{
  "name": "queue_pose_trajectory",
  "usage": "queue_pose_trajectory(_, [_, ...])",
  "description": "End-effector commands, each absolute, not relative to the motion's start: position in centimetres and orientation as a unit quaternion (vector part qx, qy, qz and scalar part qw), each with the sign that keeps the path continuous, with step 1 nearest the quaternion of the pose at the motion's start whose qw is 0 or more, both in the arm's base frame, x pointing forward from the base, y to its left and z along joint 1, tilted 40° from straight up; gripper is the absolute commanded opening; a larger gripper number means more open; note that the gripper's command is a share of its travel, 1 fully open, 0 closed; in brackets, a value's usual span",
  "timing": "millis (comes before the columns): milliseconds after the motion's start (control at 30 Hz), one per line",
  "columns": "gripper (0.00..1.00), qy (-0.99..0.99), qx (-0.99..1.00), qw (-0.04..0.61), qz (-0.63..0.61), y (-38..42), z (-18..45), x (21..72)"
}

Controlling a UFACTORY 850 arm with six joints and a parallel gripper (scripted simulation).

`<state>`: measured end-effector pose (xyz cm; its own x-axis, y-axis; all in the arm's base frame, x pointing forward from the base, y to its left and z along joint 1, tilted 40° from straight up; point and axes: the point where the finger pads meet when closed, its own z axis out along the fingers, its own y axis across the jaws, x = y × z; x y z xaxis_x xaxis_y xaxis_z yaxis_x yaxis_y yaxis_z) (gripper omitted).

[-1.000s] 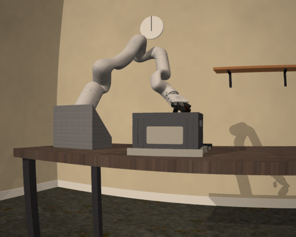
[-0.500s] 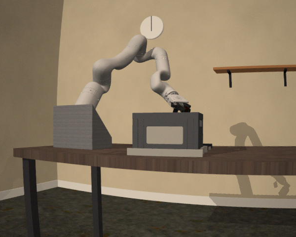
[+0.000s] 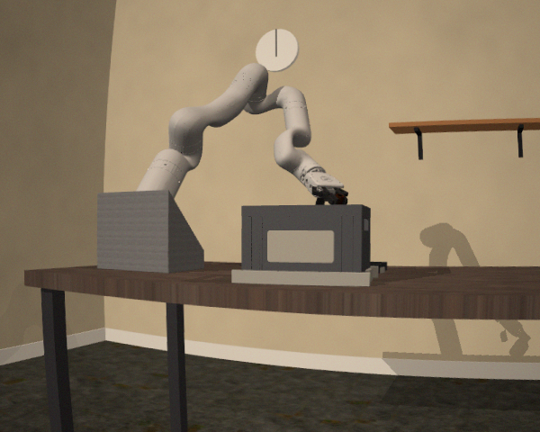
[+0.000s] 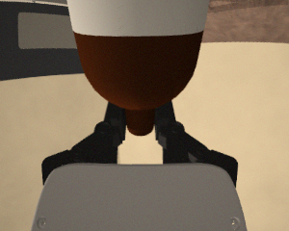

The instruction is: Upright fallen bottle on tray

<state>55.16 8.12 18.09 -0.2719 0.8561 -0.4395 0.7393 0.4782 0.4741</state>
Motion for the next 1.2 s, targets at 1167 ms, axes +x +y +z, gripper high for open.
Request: queue_pose_trajectory(1167, [0.00,0.761,0.509,0.399,0.045,8.19,18.21,55.09])
